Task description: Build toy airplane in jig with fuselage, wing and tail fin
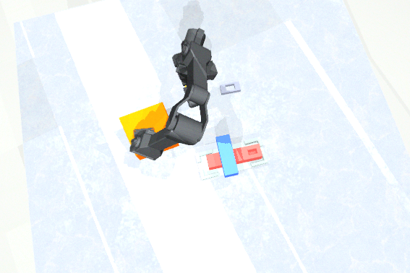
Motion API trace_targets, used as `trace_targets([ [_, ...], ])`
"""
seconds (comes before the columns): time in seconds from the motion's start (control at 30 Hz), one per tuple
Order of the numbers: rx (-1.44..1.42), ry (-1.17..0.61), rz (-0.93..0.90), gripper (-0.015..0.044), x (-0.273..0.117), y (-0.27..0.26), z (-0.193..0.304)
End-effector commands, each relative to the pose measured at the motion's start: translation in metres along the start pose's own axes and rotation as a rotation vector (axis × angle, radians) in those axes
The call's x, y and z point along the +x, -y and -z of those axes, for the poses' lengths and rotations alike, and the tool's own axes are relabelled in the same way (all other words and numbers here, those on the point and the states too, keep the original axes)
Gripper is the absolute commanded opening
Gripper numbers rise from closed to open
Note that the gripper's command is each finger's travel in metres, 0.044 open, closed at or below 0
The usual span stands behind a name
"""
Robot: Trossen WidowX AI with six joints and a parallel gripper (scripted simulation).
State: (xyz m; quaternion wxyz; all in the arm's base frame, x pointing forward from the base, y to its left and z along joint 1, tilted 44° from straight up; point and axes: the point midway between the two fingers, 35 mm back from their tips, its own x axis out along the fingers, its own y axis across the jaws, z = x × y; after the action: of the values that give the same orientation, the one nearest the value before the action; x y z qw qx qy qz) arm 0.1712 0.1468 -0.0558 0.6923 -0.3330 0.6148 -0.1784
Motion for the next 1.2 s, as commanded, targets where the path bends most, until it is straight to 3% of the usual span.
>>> trace_targets([
  [0.0,0.006,0.003,-0.007,0.0,-0.013,0.0,-0.001],
  [0.6,0.004,0.007,-0.004,0.0,-0.068,0.005,0.006],
  [1.17,0.009,0.005,-0.038,0.0,-0.067,0.026,-0.023],
])
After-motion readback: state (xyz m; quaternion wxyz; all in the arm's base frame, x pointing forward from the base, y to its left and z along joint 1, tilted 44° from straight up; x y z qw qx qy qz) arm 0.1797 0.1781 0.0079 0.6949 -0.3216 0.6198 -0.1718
